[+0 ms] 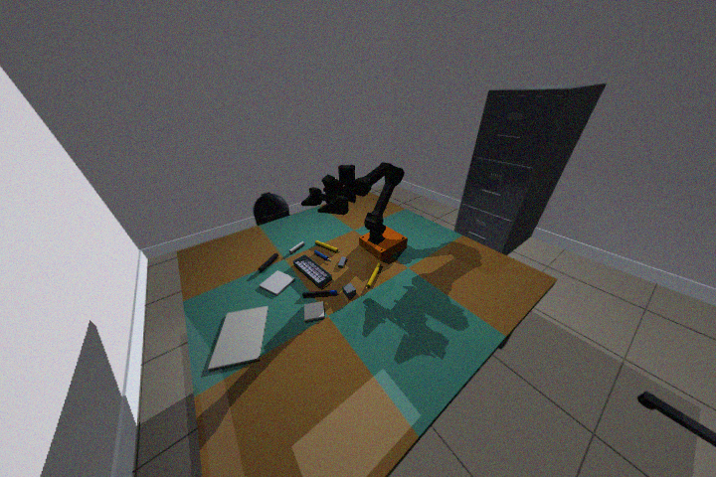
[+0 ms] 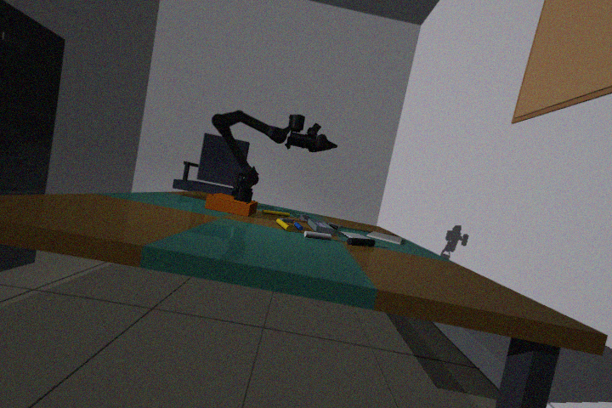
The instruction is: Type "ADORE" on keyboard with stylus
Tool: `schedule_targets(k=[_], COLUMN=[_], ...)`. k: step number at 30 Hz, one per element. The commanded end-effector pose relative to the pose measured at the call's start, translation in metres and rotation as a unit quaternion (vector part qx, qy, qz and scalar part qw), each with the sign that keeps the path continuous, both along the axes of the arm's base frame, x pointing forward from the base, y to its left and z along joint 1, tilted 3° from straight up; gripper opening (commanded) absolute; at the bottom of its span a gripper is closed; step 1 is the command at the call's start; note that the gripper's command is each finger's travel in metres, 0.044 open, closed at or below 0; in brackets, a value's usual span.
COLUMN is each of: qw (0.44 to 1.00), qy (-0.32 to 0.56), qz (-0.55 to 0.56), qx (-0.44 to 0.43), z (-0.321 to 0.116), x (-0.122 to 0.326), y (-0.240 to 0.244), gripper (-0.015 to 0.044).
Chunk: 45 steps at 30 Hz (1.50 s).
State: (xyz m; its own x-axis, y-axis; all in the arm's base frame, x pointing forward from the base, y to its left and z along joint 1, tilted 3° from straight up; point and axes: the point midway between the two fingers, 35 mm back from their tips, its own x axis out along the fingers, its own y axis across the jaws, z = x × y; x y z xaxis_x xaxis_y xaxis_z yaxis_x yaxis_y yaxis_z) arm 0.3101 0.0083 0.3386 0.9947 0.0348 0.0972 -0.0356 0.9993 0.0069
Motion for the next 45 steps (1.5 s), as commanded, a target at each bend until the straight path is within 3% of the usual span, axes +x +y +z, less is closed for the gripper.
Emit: schedule_targets(k=[1,9,17,25,41,45], qw=[1.0,0.964,0.846,0.701,0.698,0.698], qy=[0.006,0.266,0.532,0.712,0.715,0.715], qz=[-0.001,-0.022,-0.034,-0.034,-0.034,-0.035], qx=[0.0,-0.01,-0.013,-0.009,-0.009,-0.01], z=[-0.002,-0.103,-0.217,-0.291,-0.292,-0.29], x=[0.002,0.058,0.065,0.037,0.036,0.036], y=[0.0,-0.014,-0.03,-0.041,-0.041,-0.084], gripper=[0.0414,0.0204,0.0,0.0,0.0,0.0])
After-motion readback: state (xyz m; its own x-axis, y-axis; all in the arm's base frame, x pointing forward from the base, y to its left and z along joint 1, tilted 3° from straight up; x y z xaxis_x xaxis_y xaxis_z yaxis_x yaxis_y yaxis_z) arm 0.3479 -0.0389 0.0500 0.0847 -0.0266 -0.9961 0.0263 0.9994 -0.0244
